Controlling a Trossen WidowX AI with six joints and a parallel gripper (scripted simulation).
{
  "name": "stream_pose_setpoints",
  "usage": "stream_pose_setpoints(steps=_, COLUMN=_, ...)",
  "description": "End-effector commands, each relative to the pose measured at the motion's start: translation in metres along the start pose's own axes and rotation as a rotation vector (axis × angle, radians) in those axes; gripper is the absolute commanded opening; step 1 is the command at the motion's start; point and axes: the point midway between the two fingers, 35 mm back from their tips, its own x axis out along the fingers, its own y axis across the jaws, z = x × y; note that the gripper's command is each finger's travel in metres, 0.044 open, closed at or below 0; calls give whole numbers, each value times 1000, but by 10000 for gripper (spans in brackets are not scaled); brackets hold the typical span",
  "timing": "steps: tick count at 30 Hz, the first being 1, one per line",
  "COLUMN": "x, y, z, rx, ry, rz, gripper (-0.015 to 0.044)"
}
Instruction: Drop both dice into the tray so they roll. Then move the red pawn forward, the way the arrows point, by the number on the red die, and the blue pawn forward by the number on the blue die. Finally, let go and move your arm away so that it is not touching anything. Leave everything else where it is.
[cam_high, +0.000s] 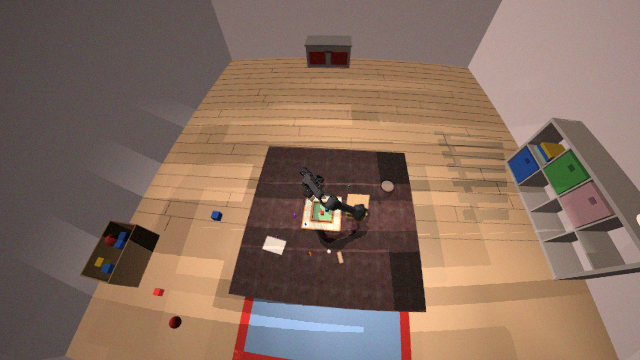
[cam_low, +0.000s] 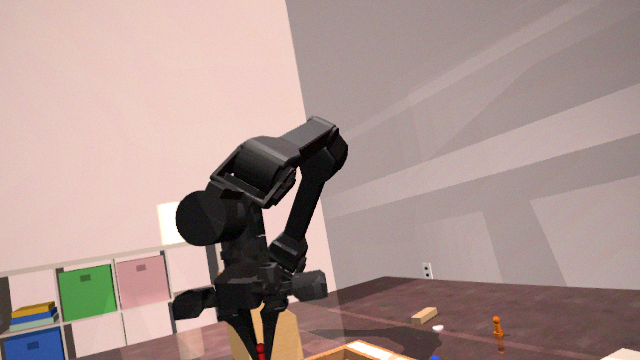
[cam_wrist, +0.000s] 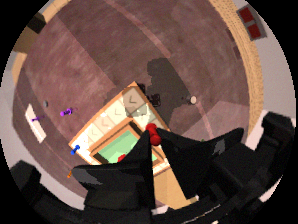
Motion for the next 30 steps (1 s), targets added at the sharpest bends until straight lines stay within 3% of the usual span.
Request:
stream_pose_setpoints(steps=1, x=14, y=11, z=16, rx=-1, ry=0, rz=6, gripper=0)
stream_pose_setpoints(steps=17, x=67, y=27, z=33, rx=-4, ry=5, rz=14, gripper=0)
stream_pose_setpoints(steps=30, x=79, y=27, z=33, rx=-4, ry=5, rz=14, gripper=0)
